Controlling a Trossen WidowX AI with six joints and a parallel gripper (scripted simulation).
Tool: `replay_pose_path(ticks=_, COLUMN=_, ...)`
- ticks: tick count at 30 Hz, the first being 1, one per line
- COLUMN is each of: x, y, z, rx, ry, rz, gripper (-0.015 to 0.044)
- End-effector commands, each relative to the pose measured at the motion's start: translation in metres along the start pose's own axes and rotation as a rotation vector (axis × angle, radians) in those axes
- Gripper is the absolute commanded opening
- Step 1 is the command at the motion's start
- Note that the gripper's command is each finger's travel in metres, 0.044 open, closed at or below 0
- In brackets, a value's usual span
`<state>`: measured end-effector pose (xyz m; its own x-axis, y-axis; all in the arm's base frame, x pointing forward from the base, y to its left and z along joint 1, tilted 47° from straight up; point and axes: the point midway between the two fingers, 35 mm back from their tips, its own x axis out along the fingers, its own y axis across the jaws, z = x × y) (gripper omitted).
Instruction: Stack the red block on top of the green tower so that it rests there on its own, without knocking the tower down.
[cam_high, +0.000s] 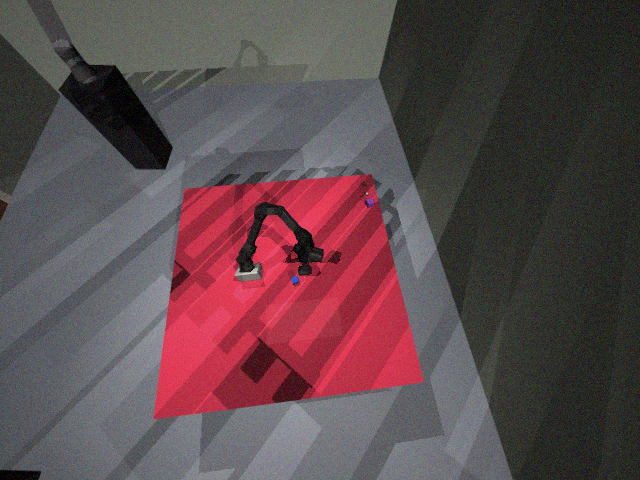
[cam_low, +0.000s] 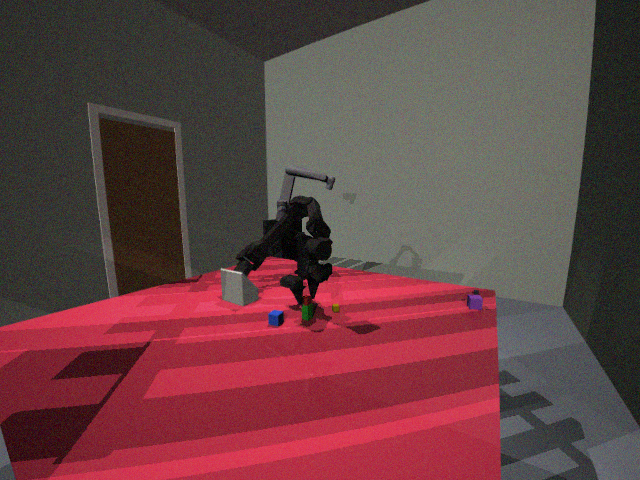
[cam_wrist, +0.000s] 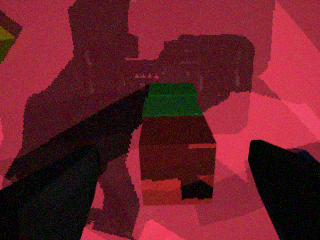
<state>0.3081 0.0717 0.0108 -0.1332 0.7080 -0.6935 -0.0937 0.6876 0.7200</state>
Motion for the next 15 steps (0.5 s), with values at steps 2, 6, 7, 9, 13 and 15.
replay_pose_path(ticks=2, x=0.0003, y=0.0000, z=-0.0003, rx=0.000, ry=0.001, rz=0.000, gripper=0.0420)
replay_pose_path(ticks=6, x=0.0003, y=0.0000, z=-0.0003, rx=0.000, ry=0.001, rz=0.000, gripper=0.0440)
replay_pose_path(ticks=7, x=0.0003, y=0.0000, z=-0.0003, rx=0.000, ry=0.001, rz=0.000, gripper=0.0440)
replay_pose_path(ticks=9, x=0.0003, y=0.0000, z=-0.0003, rx=0.000, ry=0.001, rz=0.000, gripper=0.0440)
replay_pose_path(ticks=13, x=0.0003, y=0.0000, z=-0.0003, rx=0.000, ry=0.001, rz=0.000, gripper=0.0440)
replay_pose_path(ticks=15, x=0.0003, y=0.0000, z=-0.0003, rx=0.000, ry=0.001, rz=0.000, gripper=0.0440)
